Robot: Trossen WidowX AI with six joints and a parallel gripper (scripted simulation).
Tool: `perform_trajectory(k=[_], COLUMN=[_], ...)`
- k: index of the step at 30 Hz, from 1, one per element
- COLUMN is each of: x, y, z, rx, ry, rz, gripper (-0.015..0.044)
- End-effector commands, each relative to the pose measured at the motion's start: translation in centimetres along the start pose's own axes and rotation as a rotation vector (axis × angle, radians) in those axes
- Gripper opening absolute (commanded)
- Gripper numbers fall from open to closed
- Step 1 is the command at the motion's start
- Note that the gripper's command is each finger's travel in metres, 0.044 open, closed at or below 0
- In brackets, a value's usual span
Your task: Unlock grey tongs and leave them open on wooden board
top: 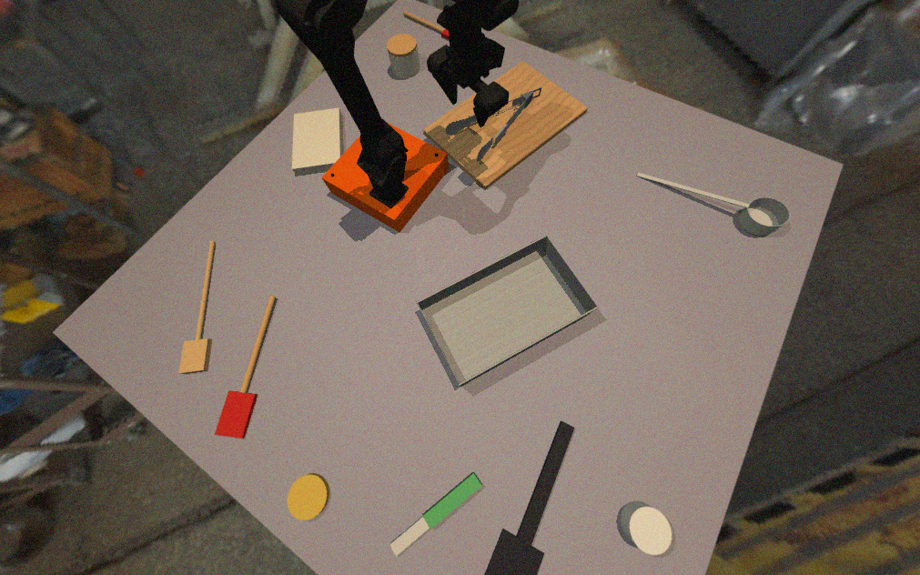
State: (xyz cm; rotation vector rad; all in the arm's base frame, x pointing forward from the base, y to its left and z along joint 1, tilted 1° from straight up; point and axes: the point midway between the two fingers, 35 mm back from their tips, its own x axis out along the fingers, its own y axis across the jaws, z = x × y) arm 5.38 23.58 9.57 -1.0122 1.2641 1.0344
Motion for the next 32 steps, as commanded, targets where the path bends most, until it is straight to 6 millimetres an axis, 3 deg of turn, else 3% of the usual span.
perform_trajectory(k=[1, 4, 10, 32], x=[0.2, -0.4, -4.8, -4.9], y=[0.0, 0.0, 0.0, 0.0], z=[-1.0, -0.9, -0.9, -0.9], rx=[0.004, 0.004, 0.000, 0.000], ry=[0.015, 0.013, 0.003, 0.002], rz=[0.003, 0.003, 0.000, 0.000], gripper=[0.0440, 0.0440, 0.0440, 0.0440])
